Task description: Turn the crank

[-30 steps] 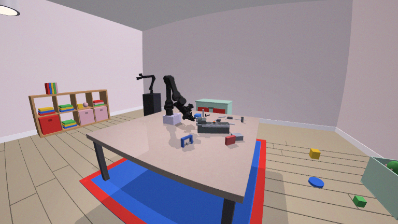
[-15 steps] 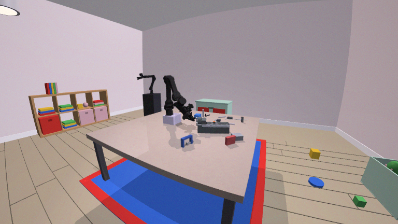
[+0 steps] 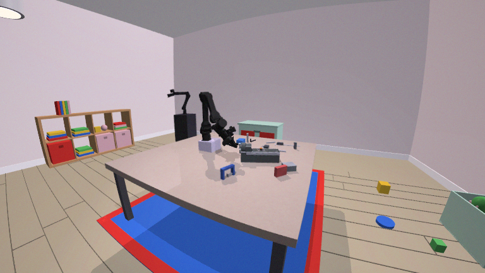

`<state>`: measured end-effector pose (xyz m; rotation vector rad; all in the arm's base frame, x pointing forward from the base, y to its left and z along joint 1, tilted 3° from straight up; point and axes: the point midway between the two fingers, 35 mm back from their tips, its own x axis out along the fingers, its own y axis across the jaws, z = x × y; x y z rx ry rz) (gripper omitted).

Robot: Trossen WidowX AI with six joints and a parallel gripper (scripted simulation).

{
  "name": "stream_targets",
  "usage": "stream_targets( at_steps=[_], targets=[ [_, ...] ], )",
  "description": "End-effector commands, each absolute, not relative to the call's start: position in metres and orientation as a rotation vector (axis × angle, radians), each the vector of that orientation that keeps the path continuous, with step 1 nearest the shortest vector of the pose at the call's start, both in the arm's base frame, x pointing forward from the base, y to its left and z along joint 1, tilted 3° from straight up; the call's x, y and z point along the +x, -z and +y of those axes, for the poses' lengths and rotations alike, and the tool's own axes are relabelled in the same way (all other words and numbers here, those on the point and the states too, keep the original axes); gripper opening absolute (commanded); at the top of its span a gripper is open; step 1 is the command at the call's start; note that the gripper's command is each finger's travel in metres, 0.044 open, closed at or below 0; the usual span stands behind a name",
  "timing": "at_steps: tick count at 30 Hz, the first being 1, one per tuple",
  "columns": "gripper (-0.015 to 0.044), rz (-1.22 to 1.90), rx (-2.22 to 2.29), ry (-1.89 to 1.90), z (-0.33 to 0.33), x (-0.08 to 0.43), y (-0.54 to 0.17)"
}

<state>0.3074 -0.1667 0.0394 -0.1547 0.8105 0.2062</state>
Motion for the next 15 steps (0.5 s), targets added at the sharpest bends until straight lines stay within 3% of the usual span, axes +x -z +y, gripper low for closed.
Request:
stream_targets(
  at_steps=[1,6,15],
  targets=[
    [0.0000,0.810,-0.155,-0.206,-0.1667,0.3074,-0.0394],
    [0.0000,0.810,-0.155,-0.206,-0.1667,0.3074,-0.0394],
    [0.0236,0.810,-0.155,-0.206,-0.1667,0.3074,-0.0394]
  ],
)
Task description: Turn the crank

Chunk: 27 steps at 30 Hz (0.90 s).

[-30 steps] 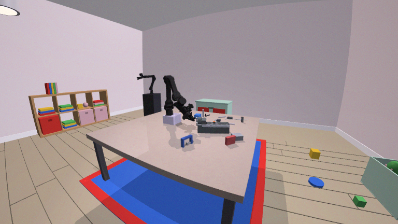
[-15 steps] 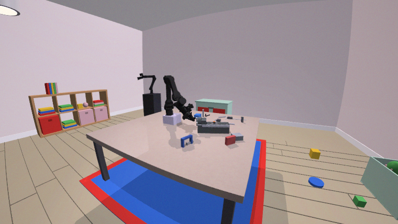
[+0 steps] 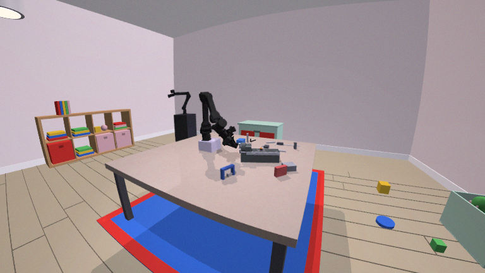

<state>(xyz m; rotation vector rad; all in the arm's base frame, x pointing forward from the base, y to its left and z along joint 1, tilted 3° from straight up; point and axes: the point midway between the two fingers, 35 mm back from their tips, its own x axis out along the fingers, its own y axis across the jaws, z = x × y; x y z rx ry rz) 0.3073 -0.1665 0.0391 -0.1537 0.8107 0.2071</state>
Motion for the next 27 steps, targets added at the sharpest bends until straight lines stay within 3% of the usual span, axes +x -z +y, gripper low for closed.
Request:
stream_targets(
  at_steps=[1,8,27],
  targets=[
    [0.0262,0.810,-0.155,-0.206,-0.167,0.307,-0.039],
    [0.0440,0.810,-0.155,-0.206,-0.167,0.307,-0.039],
    [0.0440,0.806,-0.158,-0.211,-0.162,0.310,-0.135]
  ],
)
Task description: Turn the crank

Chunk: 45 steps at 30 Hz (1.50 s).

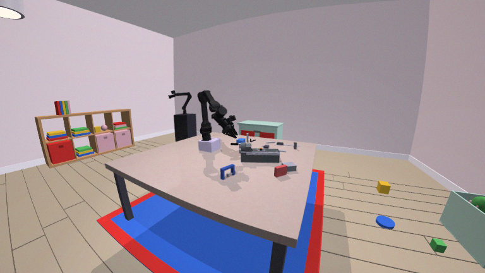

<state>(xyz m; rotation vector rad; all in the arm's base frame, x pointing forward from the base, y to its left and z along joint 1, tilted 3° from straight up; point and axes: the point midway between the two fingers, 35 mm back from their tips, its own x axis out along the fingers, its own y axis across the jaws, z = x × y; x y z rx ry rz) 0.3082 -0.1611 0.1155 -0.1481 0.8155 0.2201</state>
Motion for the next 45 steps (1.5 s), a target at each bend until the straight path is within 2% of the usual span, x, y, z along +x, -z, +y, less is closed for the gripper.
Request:
stream_targets(
  at_steps=[1,7,20,45],
  targets=[
    [0.0440,0.806,-0.158,-0.211,-0.161,0.310,-0.139],
    [0.0440,0.817,-0.240,-0.257,-0.159,0.319,-0.142],
    [0.0440,0.858,-0.746,-0.532,-0.152,0.363,-0.151],
    [0.0440,0.683,-1.812,-1.337,-0.121,0.432,-0.153]
  ],
)
